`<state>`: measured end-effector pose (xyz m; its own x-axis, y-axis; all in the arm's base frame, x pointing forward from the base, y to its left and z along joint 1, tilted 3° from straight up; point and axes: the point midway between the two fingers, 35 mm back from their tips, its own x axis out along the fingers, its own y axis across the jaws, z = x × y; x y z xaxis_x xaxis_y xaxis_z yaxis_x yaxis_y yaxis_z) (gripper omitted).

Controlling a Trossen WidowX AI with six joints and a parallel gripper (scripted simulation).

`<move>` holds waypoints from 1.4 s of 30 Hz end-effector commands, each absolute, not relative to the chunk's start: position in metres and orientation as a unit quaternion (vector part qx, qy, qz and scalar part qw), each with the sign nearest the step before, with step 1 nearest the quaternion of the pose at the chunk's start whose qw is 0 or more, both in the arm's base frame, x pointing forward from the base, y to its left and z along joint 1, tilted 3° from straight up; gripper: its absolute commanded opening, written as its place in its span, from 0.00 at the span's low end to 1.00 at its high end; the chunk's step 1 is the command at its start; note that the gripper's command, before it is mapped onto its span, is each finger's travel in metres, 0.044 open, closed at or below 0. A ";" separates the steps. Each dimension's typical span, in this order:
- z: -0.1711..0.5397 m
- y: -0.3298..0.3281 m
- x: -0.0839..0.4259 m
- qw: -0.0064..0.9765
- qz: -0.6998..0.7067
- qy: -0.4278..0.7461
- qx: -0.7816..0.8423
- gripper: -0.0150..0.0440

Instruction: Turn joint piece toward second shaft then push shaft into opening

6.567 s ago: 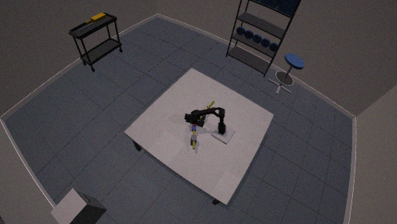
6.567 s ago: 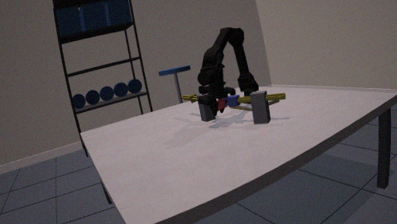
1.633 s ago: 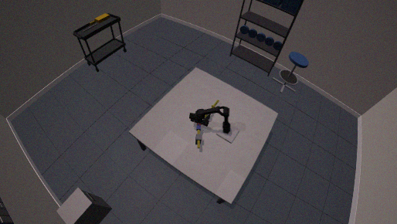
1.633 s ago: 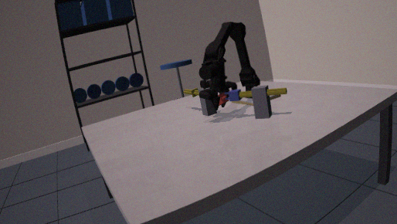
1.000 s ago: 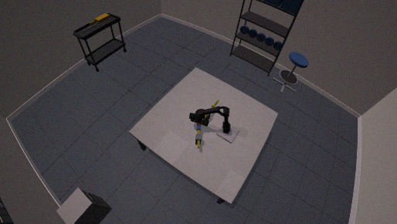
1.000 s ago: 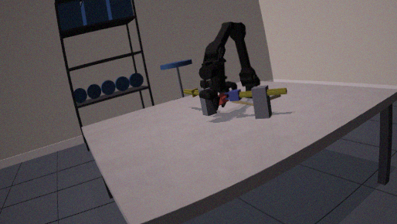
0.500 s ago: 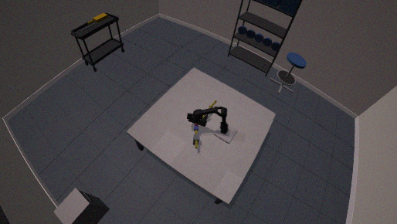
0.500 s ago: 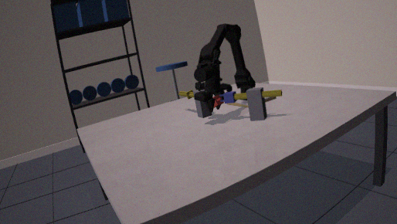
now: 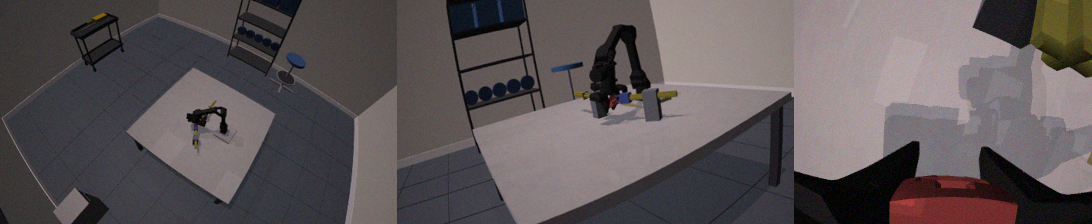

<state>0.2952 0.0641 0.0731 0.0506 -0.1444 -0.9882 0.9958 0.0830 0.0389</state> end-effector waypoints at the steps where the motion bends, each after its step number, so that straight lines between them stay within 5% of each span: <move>1: 0.073 0.064 0.295 0.566 -0.506 0.468 0.452 0.25; 15: 0.073 0.064 0.295 0.566 -0.504 0.470 0.453 0.25; 20: 0.073 0.064 0.295 0.566 -0.504 0.470 0.453 0.48; 23: 0.073 0.064 0.295 0.566 -0.504 0.470 0.453 0.50; 34: 0.073 0.064 0.295 0.566 -0.504 0.470 0.453 0.99; 42: 0.073 0.064 0.295 0.566 -0.504 0.470 0.453 1.00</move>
<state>0.2952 0.0640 0.0731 0.0504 -0.1443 -0.9883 0.9959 0.0822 0.0388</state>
